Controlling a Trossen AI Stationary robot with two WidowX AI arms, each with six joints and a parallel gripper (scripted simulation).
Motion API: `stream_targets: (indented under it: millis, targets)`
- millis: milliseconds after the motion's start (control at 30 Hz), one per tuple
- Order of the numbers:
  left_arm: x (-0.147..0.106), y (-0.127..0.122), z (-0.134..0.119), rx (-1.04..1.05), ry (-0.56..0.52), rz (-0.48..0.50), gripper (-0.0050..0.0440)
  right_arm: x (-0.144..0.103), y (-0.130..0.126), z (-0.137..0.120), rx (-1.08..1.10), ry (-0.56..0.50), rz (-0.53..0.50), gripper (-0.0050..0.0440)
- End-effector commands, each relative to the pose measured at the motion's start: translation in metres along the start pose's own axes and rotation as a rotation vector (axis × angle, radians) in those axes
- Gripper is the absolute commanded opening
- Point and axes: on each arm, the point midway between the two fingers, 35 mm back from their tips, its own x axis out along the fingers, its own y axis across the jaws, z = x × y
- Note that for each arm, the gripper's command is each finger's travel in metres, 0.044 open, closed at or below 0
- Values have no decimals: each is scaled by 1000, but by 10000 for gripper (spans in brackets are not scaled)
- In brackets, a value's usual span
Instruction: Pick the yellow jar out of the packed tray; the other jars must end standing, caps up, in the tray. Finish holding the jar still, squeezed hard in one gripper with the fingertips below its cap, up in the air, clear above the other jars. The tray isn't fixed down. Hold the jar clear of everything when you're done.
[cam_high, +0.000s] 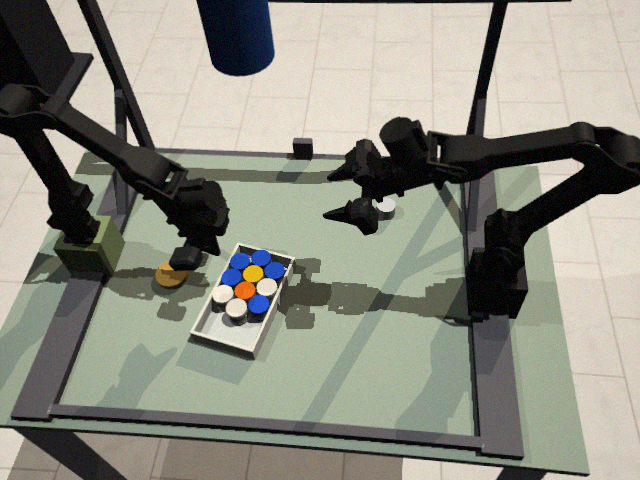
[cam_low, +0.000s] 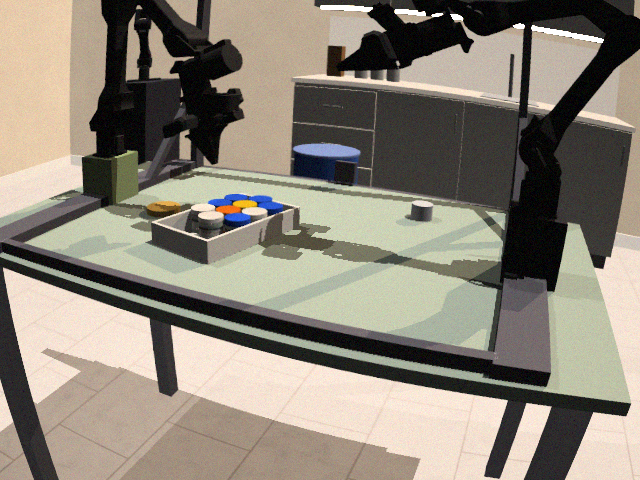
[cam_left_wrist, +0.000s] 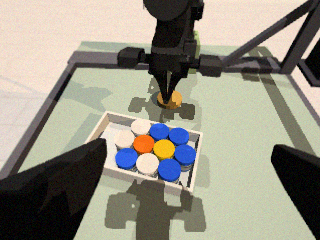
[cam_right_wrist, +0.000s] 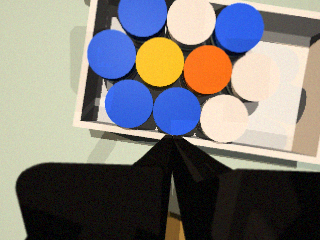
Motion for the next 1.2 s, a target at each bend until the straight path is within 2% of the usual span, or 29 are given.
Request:
stream_targets:
  millis: [0,233,433,633,900,967,1167]
  targets:
    - [-4,0,9,2,-25,-2,440,-9,0,13,7,-40,1,-50]
    - [-4,0,9,2,-25,-2,440,-8,-1,10,5,-33,0,-50]
    - [-8,0,2,2,-17,1,440,-6,0,18,12,-19,1,-50]
    - [-37,-1,-11,-4,-15,7,440,-1,-1,45,30,35,-1,-50]
    - [-84,2,-49,-11,-11,20,440,18,0,91,65,144,-4,-50]
    - [-84,2,-49,-11,-11,20,440,18,0,91,65,144,-4,-50]
    - [-102,5,-73,-14,-10,27,440,38,1,115,91,223,-10,-50]
